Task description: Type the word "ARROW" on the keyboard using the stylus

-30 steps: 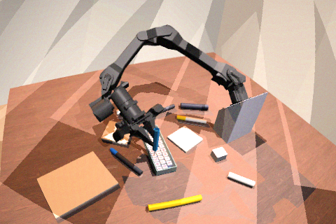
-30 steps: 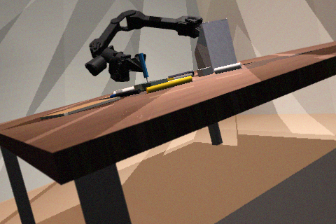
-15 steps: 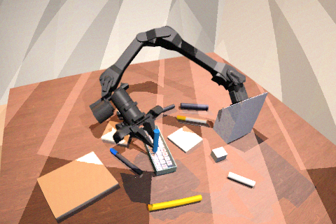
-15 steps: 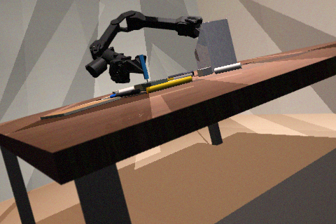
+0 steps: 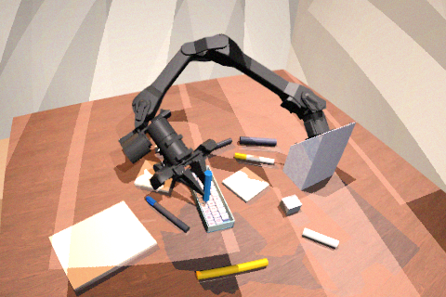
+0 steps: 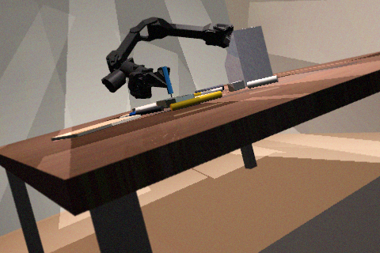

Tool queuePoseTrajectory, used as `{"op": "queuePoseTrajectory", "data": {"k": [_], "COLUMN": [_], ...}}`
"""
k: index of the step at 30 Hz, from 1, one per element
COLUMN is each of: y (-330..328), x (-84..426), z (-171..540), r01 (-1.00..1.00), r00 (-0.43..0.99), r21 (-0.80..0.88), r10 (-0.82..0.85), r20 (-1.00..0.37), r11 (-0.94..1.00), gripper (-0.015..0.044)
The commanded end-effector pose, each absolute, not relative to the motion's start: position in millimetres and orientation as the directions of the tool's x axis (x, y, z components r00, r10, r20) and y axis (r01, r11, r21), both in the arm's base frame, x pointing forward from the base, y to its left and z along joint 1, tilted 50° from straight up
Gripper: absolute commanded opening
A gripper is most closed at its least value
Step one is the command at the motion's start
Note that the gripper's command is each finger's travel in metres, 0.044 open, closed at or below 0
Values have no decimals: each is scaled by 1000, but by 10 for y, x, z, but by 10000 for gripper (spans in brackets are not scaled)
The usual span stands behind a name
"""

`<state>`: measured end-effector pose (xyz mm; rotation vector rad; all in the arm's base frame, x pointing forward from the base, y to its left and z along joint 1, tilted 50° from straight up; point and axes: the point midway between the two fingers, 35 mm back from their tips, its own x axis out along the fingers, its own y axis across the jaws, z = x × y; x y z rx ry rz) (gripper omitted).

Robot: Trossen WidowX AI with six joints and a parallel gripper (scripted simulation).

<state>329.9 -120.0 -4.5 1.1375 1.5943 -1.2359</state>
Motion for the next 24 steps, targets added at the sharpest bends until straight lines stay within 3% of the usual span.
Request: {"op": "queuePoseTrajectory", "data": {"k": [1,18,21,24], "y": [-1044,-966,-966,-963], "x": [3315,3314,3314,3285], "z": [89,151,151,159], "r01": [960,959,959,959], "r00": [-270,-272,-272,-272], "r21": [-252,-253,-253,-253], "r10": [174,172,172,172], "r20": [-947,-947,-947,-947], "r11": [119,124,124,123], "gripper": [81,85,65,0]}}
